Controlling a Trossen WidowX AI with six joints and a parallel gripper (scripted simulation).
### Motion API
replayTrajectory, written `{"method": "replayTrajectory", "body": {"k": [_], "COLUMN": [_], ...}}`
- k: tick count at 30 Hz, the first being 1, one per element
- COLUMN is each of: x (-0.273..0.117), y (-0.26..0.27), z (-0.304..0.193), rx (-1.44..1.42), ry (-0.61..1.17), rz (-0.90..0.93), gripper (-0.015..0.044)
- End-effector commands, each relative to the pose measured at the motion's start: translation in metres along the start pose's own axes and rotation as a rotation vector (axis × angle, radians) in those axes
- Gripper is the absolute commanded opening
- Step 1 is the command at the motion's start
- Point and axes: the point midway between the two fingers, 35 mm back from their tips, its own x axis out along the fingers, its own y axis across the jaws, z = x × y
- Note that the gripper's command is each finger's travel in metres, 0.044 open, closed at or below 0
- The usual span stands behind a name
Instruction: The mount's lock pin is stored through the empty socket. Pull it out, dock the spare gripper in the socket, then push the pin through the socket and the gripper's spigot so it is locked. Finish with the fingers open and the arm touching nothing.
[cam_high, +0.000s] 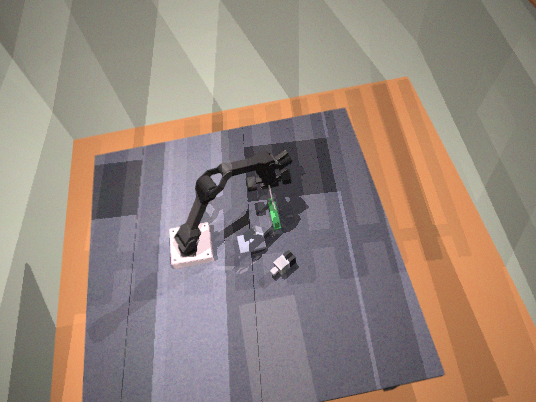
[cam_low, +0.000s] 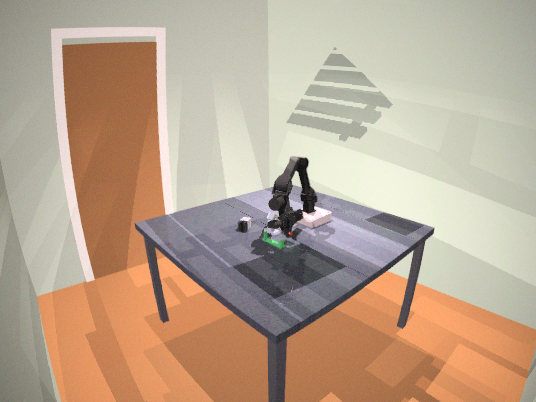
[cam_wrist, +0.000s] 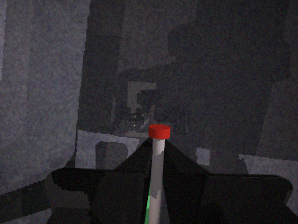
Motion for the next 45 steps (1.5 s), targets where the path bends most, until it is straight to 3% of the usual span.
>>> {"method": "replayTrajectory", "body": {"k": [1,26,45], "x": [0.007,0.041,0.042], "y": [0.002,0.002,0.002], "z": [-0.002,-0.01,-0.01], "rx": [0.004,0.0,0.0], "ry": [0.001,-0.009,-0.01], "rz": [0.003,-0.021,-0.022], "gripper": [0.0,0.0,0.0]}}
